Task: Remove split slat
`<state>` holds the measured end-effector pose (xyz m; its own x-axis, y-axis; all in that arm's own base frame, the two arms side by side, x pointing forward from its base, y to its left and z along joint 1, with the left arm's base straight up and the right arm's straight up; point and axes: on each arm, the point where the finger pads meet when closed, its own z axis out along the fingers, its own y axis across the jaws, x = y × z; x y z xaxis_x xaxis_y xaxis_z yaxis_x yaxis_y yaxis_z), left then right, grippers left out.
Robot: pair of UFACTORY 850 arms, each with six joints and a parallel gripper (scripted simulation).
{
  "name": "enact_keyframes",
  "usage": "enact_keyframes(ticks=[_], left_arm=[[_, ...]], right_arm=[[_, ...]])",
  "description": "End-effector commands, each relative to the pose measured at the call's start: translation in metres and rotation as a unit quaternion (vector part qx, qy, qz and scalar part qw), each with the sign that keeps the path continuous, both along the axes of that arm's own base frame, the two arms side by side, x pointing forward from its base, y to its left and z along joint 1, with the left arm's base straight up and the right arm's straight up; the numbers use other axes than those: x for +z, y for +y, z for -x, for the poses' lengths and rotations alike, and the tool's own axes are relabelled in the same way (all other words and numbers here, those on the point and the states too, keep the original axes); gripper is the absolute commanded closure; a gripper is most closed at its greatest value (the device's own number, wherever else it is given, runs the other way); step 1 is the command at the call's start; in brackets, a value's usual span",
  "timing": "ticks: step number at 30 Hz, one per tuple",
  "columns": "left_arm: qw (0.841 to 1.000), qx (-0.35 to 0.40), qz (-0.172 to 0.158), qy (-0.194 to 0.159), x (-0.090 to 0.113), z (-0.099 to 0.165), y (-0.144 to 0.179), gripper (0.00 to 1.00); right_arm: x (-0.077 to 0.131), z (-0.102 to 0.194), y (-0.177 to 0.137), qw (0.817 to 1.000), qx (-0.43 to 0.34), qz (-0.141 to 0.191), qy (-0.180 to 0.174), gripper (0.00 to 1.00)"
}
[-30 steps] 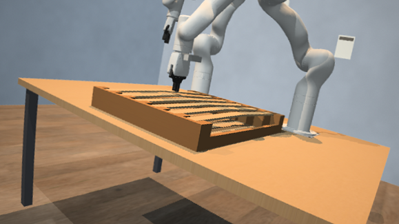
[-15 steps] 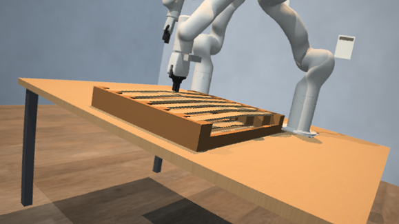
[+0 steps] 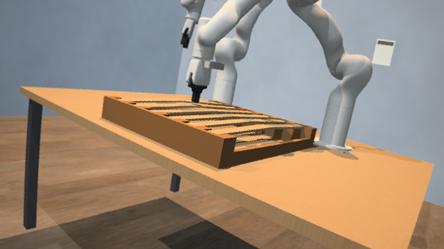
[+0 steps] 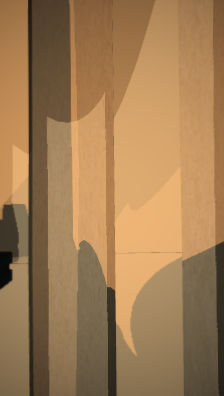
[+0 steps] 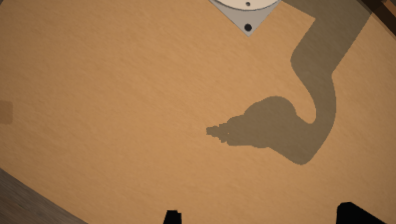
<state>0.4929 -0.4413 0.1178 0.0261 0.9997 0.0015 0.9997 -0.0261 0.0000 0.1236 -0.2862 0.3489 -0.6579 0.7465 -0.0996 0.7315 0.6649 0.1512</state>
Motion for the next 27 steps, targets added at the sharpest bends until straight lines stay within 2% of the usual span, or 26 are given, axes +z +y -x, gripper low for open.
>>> enact_keyframes(ticks=[1,27], left_arm=[[1.000,0.000,0.001,-0.001,0.0012,-0.0007,-0.0006,1.00],[1.000,0.000,0.001,-0.001,-0.0028,-0.0004,-0.0010,1.00]], right_arm=[[0.0007,-0.0002,-0.0006,1.000,0.000,0.001,0.000,0.00],[0.0007,-0.0002,-0.0006,1.000,0.000,0.001,0.000,0.00]])
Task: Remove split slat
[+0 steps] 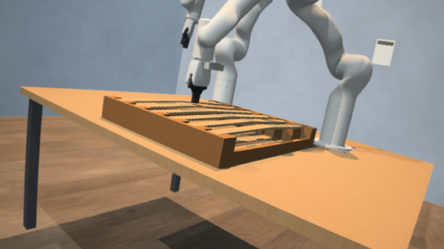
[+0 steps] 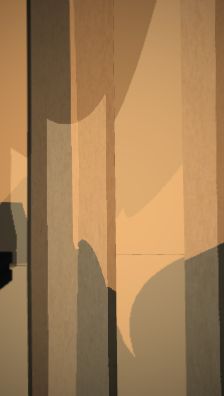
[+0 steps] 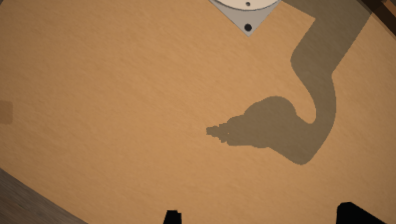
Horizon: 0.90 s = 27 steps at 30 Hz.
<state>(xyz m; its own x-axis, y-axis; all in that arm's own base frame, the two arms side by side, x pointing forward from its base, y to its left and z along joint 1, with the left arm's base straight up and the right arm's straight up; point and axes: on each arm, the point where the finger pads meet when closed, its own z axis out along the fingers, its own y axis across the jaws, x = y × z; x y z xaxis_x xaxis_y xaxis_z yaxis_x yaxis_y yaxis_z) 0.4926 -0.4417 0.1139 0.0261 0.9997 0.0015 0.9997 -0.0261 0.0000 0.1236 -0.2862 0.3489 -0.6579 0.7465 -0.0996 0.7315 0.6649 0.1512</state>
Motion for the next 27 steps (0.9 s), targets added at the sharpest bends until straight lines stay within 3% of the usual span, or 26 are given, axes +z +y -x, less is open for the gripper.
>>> enact_keyframes(ticks=[1,27], left_arm=[[1.000,0.000,0.001,-0.001,0.0012,-0.0007,-0.0006,1.00],[1.000,0.000,0.001,-0.001,-0.0028,-0.0014,-0.0001,1.00]], right_arm=[[0.0007,-0.0002,-0.0006,1.000,0.000,0.001,0.000,0.00],[0.0007,-0.0002,-0.0006,1.000,0.000,0.001,0.000,0.00]])
